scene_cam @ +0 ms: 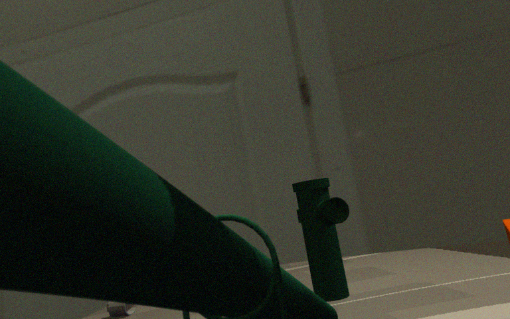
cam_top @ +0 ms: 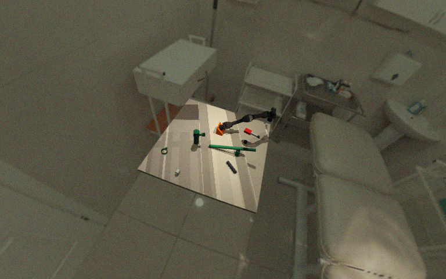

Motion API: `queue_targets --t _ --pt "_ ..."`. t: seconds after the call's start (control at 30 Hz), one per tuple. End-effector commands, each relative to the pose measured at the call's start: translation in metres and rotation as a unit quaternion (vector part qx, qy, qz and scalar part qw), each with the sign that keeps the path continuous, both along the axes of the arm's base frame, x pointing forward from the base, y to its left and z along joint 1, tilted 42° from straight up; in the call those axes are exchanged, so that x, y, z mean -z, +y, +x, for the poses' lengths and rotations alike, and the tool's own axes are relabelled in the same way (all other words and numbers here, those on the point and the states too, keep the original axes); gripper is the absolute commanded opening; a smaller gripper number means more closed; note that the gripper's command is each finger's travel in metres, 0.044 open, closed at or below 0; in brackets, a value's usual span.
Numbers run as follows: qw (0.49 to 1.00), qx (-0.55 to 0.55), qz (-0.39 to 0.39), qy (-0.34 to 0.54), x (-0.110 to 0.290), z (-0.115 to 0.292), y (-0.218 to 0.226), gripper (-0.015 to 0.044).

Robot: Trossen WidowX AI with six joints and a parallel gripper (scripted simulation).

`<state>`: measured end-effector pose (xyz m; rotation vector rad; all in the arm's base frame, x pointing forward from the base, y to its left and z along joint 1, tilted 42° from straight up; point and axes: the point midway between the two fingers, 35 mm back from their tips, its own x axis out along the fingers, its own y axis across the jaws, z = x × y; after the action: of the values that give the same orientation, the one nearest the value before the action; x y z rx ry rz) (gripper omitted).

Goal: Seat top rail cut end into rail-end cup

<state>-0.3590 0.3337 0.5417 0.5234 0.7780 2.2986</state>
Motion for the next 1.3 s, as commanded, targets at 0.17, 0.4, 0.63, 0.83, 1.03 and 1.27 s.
queue_targets --t 0.17,0.4,0.63,0.83,1.03,1.27 --pt "0.985 0.129 0.078 -0.089 -0.009 0.108 0.052 0.0440" --pt "0.950 0.229 0.119 -0.174 -0.009 0.196 0.078 0.0440" --pt "0.894 0.326 0.145 -0.271 -0.007 0.289 0.084 0.0440" --pt "0.830 0.399 0.150 -0.359 -0.004 0.367 0.074 0.0440" --pt "0.754 0.460 0.141 -0.447 0.001 0.438 0.050 0.0440" --pt "0.662 0.510 0.114 -0.538 0.007 0.507 0.012 0.0440"
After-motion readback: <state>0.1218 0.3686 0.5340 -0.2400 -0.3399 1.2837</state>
